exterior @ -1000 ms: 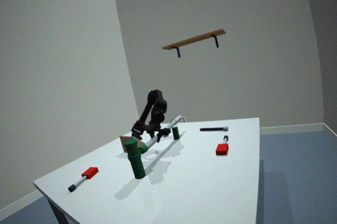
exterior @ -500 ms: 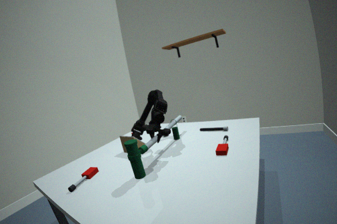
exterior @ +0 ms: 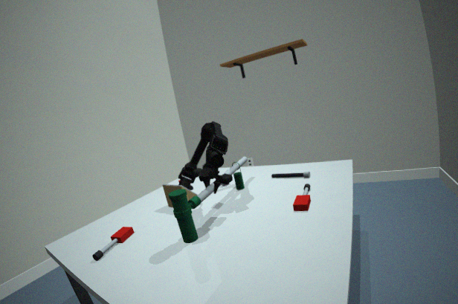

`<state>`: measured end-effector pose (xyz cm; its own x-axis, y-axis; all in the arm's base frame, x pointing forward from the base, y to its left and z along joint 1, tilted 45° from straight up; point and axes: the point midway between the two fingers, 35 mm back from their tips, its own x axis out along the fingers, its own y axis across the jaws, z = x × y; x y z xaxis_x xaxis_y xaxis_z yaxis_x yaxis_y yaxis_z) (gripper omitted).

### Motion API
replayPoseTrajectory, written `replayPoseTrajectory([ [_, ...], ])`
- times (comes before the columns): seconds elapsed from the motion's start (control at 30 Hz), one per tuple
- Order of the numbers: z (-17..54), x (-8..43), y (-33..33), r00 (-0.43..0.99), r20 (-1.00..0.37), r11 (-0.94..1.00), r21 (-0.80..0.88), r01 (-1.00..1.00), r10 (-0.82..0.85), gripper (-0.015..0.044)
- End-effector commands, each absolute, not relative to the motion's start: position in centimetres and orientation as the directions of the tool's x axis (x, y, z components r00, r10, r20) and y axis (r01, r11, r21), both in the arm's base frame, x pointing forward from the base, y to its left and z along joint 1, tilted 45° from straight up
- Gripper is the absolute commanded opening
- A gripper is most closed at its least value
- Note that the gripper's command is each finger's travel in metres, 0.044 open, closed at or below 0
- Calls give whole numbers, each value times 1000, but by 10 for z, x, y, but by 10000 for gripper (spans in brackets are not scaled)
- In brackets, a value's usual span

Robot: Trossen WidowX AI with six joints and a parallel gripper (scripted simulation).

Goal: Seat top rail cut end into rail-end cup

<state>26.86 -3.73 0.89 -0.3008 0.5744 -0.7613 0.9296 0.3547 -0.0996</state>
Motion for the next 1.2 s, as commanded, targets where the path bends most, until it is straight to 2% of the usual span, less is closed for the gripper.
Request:
replayPoseTrajectory([
  [0.0, 10, 279, -49, -261, -785, 330, -77, 941, 561, 0],
  [1.17, 6, 275, -50, -261, -785, 330, -77, 941, 561, 0],
])
